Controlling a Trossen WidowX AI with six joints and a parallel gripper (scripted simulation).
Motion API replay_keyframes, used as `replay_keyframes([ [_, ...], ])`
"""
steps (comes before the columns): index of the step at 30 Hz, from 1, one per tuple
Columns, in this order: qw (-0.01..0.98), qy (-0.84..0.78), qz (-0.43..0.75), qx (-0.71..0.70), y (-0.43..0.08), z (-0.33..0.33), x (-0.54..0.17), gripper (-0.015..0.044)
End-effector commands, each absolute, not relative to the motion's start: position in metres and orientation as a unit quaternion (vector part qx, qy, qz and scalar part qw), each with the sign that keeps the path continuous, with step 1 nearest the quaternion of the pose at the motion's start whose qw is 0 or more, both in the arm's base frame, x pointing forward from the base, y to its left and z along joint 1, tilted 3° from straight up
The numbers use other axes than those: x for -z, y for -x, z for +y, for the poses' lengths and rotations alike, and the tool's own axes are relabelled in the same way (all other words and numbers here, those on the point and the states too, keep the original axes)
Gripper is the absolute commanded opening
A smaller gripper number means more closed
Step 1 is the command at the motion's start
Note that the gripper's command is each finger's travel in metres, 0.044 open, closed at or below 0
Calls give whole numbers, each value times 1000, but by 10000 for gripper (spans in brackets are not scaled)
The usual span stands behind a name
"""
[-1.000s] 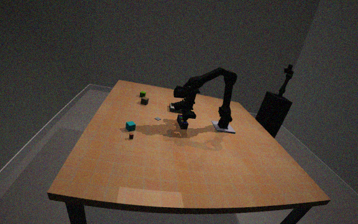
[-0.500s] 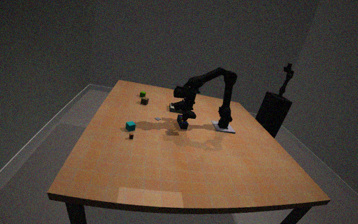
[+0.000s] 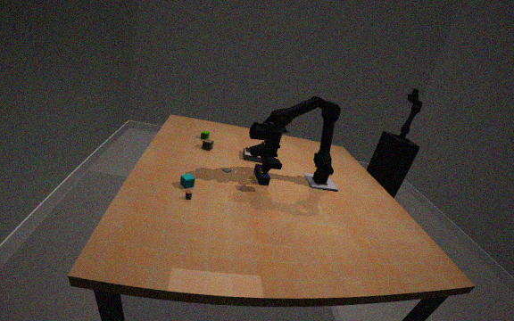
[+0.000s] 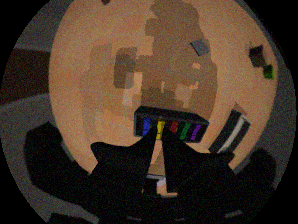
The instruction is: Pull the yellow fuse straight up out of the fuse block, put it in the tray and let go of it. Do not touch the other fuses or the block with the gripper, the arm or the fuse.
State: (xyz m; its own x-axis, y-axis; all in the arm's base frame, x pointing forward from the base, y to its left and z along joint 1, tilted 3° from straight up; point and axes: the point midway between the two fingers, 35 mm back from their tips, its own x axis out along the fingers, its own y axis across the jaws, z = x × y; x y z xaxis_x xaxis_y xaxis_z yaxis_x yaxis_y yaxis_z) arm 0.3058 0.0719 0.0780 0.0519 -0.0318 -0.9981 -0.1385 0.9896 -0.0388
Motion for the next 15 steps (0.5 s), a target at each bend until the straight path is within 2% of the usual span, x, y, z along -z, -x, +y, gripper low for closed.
replay_keyframes([
  [1, 723, 62, 687, -37, -306, 72, -81, 0],
  [15, 723, 62, 687, -36, -306, 72, -88, 0],
])
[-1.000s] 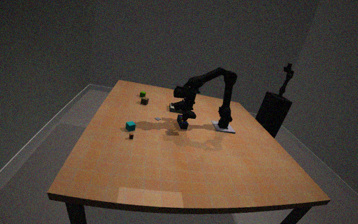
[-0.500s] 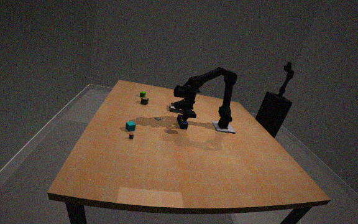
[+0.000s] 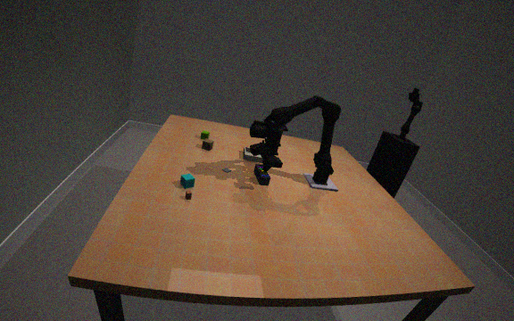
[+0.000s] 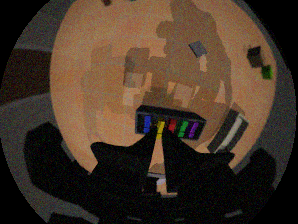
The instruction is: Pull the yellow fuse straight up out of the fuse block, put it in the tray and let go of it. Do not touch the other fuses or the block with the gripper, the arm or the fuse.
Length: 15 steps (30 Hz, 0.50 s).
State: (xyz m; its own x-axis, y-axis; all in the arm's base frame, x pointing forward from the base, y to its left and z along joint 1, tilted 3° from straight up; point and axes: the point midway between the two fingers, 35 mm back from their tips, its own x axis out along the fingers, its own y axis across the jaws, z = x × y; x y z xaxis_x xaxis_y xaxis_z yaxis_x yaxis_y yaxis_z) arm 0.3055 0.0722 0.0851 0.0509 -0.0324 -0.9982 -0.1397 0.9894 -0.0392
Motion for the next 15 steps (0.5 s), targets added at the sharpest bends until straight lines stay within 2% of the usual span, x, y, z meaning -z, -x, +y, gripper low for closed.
replay_keyframes([
  [1, 723, 62, 687, -36, -306, 72, -88, 0],
  [15, 723, 62, 687, -36, -306, 73, -95, 0],
])
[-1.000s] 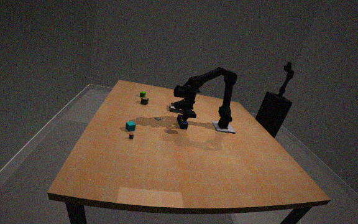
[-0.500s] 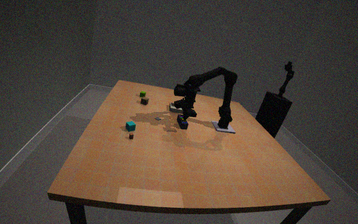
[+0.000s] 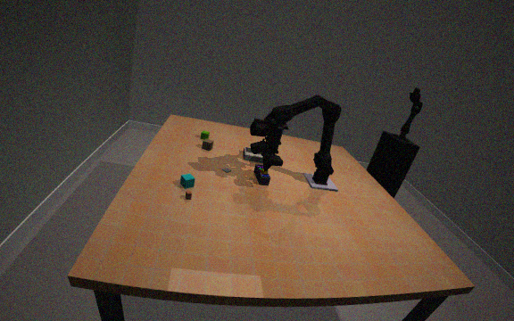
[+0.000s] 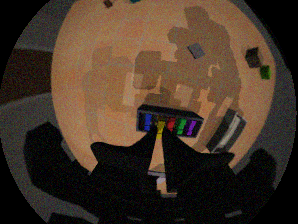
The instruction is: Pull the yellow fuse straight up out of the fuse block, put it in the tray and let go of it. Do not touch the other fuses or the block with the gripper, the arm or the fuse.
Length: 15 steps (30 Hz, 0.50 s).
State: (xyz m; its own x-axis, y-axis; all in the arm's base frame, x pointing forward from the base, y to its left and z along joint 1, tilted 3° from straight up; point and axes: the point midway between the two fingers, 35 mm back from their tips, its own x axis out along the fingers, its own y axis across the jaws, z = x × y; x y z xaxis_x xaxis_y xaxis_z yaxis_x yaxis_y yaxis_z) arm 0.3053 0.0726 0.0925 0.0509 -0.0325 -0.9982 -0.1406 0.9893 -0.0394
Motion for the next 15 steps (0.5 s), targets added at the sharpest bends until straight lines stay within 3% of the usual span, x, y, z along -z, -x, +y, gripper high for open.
replay_keyframes([
  [1, 723, 62, 687, -36, -306, 73, -96, 0],
  [15, 723, 62, 687, -36, -305, 73, -103, 0],
])
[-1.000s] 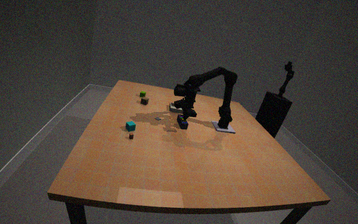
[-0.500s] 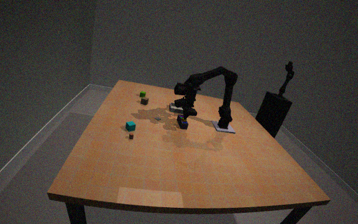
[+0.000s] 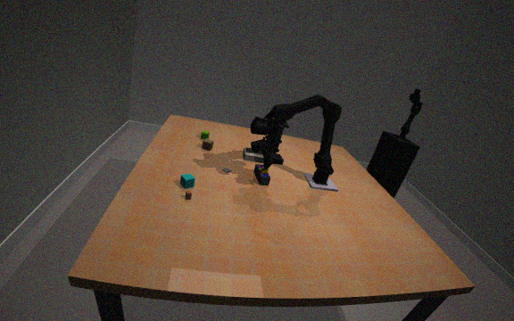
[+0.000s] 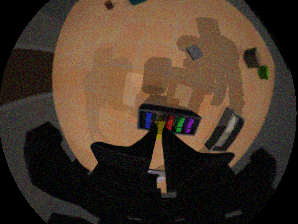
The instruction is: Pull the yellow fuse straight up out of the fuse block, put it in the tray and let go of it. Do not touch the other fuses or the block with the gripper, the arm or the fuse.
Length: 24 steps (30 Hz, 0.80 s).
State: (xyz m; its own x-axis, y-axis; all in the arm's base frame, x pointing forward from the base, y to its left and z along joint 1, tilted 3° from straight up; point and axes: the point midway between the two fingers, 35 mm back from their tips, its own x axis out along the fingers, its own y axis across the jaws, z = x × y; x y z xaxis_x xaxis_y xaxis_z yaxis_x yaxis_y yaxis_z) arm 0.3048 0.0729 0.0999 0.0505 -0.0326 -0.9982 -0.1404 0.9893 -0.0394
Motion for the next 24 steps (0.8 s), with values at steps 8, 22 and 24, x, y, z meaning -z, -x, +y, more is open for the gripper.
replay_keyframes([
  [8, 723, 62, 687, -35, -305, 73, -107, 0],
  [22, 723, 62, 687, -35, -304, 73, -114, 0],
  [24, 723, 62, 687, -35, -304, 73, -118, 0],
])
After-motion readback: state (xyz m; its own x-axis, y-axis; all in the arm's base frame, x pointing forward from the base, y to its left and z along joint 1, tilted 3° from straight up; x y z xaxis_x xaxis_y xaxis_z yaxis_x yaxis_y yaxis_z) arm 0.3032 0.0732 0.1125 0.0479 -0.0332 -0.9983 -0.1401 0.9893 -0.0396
